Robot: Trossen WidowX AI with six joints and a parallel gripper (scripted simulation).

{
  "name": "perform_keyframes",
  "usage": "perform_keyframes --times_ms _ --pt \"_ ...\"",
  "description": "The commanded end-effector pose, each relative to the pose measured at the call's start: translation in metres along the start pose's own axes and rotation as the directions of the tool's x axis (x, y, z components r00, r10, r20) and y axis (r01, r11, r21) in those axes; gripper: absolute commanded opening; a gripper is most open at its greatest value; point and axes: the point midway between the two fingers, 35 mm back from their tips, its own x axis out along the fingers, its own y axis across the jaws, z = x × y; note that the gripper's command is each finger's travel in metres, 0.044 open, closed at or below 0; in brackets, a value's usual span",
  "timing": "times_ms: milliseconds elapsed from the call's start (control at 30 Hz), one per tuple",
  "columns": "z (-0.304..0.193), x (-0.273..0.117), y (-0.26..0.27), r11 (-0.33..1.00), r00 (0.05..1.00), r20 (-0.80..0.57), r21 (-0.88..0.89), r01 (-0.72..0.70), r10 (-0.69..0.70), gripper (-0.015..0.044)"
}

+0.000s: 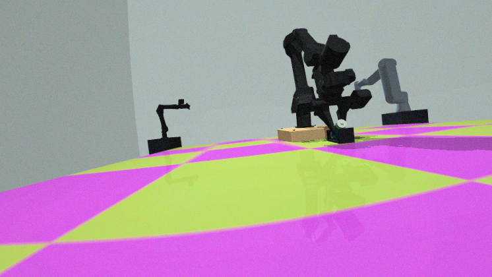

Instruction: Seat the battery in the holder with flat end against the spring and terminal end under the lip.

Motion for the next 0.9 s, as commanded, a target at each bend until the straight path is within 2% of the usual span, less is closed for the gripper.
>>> perform_keyframes --times_ms 0,867 --pt "-0.0048 0.003 0.0003 1.0 0.999 -0.046 -0.008 -0.003 0.002 0.0073" --pt "0.0 0.0081 0.0005 1.0 0.98 -0.2 -0.011 0.001 -0.003 0.0073"
